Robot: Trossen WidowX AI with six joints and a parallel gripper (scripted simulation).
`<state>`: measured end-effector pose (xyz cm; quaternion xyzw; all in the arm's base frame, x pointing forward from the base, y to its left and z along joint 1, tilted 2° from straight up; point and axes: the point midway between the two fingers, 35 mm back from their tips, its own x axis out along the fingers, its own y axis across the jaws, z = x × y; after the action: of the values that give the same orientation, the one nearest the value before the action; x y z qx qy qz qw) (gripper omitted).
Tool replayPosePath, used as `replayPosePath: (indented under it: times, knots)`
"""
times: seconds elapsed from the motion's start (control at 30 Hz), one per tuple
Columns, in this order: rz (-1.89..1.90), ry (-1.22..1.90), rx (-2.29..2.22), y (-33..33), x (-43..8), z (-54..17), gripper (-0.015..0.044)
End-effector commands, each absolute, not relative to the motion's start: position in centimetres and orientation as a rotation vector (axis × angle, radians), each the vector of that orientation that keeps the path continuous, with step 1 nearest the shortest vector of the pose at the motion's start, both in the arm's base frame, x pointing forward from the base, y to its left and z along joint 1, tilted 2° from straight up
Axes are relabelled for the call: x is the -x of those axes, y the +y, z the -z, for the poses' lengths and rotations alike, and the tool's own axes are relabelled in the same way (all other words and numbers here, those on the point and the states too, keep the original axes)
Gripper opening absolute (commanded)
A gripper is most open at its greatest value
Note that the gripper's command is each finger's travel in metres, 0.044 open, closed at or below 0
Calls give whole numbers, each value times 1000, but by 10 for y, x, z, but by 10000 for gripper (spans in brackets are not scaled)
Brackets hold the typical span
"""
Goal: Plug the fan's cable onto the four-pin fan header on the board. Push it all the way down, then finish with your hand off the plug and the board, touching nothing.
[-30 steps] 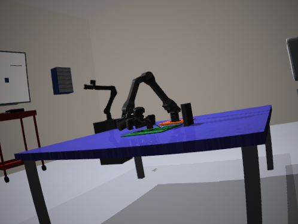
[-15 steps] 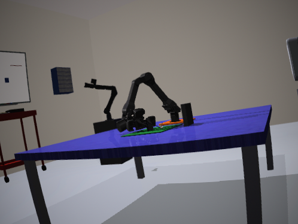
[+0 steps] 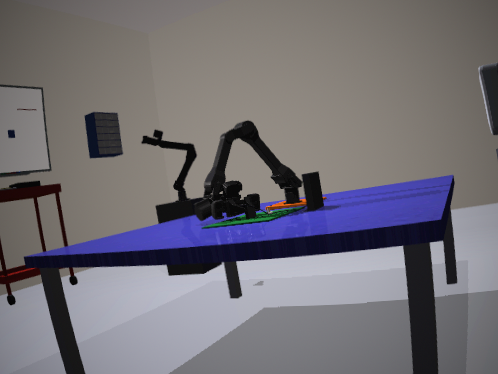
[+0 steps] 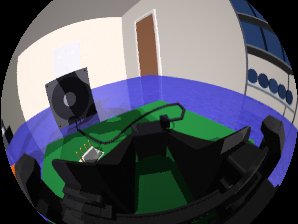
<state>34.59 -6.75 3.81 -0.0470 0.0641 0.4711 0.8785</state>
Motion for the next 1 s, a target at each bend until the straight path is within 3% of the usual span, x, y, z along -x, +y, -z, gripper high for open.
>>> replayPosePath:
  times: [0.0,0.9,0.97]
  knots:
    - [-982,133,99,-68,-346,-39,0]
    - [-982,133,99,-68,-346,-39,0]
    - [-982,134,98,-67,-346,-38,53]
